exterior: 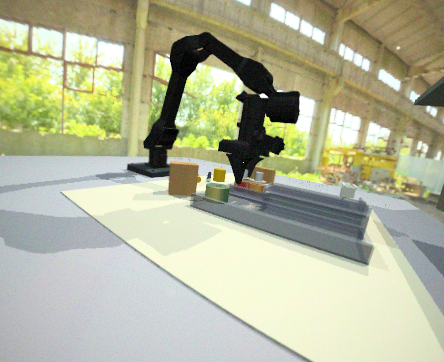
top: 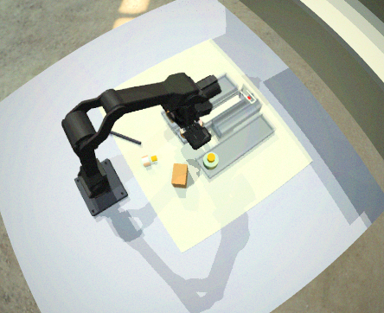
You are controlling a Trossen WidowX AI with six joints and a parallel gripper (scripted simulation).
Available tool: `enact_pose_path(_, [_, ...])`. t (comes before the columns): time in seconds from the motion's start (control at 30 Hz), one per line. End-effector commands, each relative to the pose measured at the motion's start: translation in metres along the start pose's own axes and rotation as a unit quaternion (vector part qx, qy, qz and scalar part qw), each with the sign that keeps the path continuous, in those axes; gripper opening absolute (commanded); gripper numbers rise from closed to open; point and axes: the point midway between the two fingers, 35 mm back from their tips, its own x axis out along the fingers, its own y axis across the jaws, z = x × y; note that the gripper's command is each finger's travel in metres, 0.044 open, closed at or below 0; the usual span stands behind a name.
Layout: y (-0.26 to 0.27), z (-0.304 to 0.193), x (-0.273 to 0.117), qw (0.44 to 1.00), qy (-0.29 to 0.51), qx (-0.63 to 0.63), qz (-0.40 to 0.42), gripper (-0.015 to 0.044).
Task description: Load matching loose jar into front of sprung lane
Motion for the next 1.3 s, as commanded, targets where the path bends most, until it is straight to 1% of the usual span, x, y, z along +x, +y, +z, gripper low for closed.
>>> enact_pose_path(0.0, [0.0006, 0.0028, -0.0006, 1.000, -0.008, -0.002, 0.002, 0.0000])
enact_pose_path(1.03, [-0.0002, -0.0046, 0.0002, 1.000, -0.008, -0.002, 0.002, 0.0000])
enact_pose_path(1.27, [-0.0003, -0.0043, 0.0005, 1.000, -0.008, -0.002, 0.002, 0.0184])
